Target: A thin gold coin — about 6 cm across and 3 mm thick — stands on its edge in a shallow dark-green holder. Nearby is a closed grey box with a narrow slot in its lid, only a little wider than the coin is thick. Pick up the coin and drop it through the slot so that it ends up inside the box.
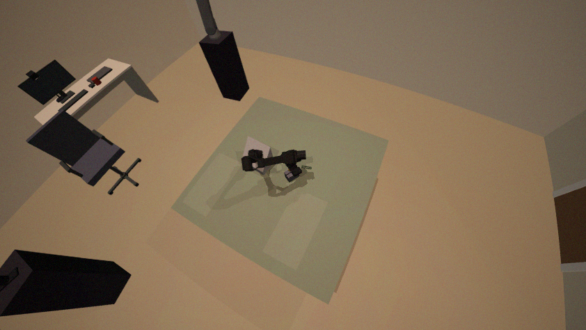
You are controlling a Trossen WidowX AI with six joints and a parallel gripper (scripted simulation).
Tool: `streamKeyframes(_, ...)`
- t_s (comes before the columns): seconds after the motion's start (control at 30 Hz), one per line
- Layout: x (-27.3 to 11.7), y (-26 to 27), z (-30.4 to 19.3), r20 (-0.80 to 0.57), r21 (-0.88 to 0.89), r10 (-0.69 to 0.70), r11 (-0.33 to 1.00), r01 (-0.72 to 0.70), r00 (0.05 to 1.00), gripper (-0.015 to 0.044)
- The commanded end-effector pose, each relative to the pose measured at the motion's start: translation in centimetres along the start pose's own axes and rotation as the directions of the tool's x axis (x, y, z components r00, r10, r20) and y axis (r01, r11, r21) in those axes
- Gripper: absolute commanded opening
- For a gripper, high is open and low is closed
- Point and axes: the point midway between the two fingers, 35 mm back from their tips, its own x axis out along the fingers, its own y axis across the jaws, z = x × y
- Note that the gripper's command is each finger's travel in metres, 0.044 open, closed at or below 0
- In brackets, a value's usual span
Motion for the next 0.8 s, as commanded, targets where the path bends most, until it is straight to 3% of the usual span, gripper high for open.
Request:
streamKeyframes(0.0,0.0,0.01,-0.2,0.0,0.0,0.0,1.0,0.0,1.0,0.0)
streamKeyframes(0.77,0.47,0.0,-0.42,0.001,-0.004,0.002,1.0,-0.002,1.0,0.0)
